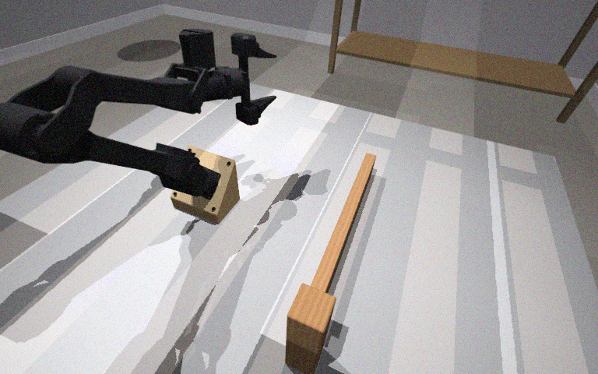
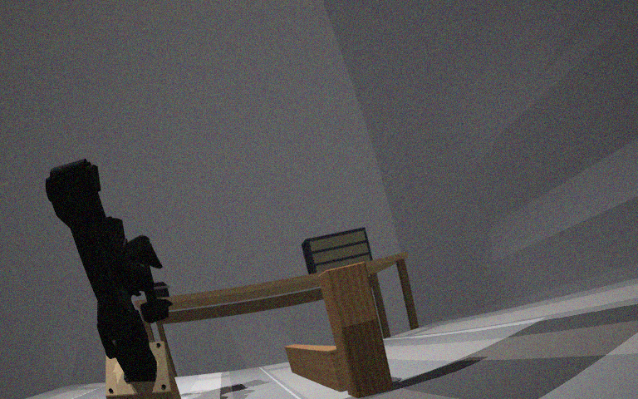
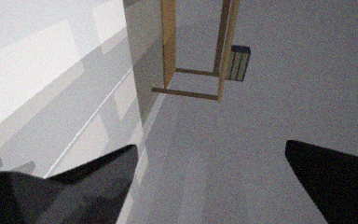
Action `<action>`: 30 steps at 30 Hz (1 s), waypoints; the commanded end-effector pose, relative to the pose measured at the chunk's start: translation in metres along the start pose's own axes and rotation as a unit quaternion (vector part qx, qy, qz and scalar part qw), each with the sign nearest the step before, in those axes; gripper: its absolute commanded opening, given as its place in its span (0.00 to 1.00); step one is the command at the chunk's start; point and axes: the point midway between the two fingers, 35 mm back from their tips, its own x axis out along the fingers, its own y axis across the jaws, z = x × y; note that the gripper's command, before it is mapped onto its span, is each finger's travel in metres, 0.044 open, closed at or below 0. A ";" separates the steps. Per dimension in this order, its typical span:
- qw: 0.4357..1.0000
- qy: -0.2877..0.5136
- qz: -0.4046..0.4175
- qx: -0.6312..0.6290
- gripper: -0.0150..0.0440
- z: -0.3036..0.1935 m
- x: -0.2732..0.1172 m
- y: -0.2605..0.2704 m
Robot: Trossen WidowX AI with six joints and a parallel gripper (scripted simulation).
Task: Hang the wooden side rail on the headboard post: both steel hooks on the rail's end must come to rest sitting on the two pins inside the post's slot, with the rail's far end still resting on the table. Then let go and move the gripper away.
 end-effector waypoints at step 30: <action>0.000 0.231 -0.341 0.911 1.00 -0.236 -0.049 0.061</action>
